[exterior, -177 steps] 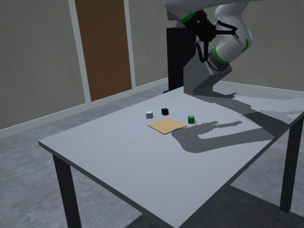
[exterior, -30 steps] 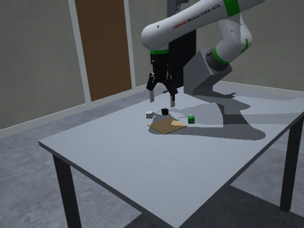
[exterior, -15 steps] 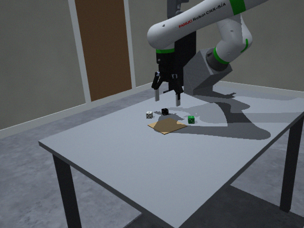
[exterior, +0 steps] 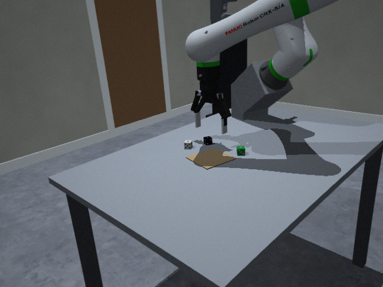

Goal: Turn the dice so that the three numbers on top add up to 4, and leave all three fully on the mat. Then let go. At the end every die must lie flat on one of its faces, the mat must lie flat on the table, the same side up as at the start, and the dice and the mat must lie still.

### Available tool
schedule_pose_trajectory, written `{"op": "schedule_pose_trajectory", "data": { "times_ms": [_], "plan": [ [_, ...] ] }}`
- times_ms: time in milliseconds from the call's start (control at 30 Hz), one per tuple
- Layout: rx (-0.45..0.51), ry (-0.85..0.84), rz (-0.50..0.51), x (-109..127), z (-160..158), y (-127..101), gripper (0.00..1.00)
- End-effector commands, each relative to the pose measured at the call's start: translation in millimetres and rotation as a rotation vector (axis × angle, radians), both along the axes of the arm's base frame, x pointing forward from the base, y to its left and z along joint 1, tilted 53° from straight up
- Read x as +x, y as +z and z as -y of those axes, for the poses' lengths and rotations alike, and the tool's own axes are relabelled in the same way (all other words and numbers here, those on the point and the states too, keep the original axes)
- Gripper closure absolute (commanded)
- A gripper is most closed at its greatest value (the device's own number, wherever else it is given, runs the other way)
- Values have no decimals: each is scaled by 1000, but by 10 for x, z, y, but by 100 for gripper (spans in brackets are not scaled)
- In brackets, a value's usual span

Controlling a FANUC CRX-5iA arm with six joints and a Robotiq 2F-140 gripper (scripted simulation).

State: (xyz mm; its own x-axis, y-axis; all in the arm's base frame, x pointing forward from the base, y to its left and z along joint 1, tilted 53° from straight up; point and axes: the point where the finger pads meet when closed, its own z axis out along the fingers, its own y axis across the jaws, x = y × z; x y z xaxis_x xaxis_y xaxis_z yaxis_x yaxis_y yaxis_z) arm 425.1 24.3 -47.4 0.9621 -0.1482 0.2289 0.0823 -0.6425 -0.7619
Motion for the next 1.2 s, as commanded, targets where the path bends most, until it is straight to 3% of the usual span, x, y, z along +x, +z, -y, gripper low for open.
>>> {"op": "schedule_pose_trajectory", "data": {
  "times_ms": [0, 600, 867, 1167],
  "plan": [
    [0, 0, 0, 0, 3, 0, 0],
    [0, 0, 0, 0, -2, 6, 0],
    [0, 0, 0, -6, -105, 131, 0],
    [0, 0, 0, -29, -526, 643, 0]
  ]
}}
